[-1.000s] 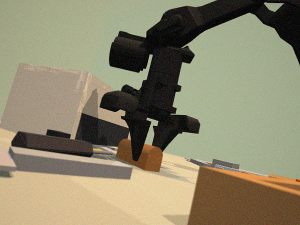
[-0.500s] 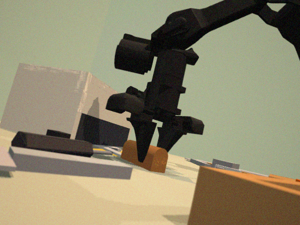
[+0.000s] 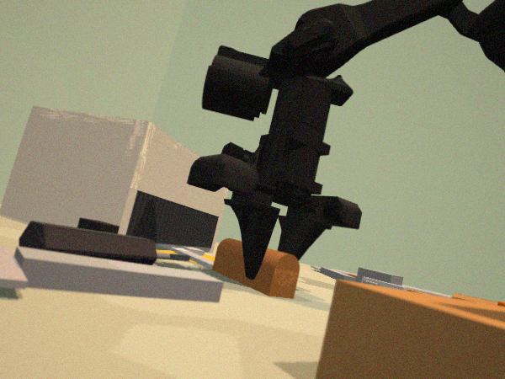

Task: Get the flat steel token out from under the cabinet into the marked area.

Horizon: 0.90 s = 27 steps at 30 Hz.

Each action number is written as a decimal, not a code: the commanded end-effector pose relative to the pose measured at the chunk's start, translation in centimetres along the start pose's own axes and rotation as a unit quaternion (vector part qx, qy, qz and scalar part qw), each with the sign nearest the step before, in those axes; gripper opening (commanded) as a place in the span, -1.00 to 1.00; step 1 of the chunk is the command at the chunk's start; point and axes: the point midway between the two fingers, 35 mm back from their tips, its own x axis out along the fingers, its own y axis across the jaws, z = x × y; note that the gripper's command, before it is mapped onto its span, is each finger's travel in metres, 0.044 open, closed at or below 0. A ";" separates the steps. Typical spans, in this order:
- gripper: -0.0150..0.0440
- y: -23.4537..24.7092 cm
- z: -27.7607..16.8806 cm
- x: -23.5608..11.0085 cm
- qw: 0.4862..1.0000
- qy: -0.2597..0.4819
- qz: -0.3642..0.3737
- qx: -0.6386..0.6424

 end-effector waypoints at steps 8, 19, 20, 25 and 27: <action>-0.49 0.1 -2.2 0.1 1.000 0.001 -0.002 0.001; -0.49 0.2 -4.3 0.1 1.000 0.002 -0.001 0.001; -0.49 0.2 -4.5 0.1 1.000 0.002 -0.001 0.001; -0.49 0.3 -5.3 0.1 1.000 0.002 -0.001 0.001; -0.49 0.3 -5.7 0.1 1.000 0.003 -0.001 0.001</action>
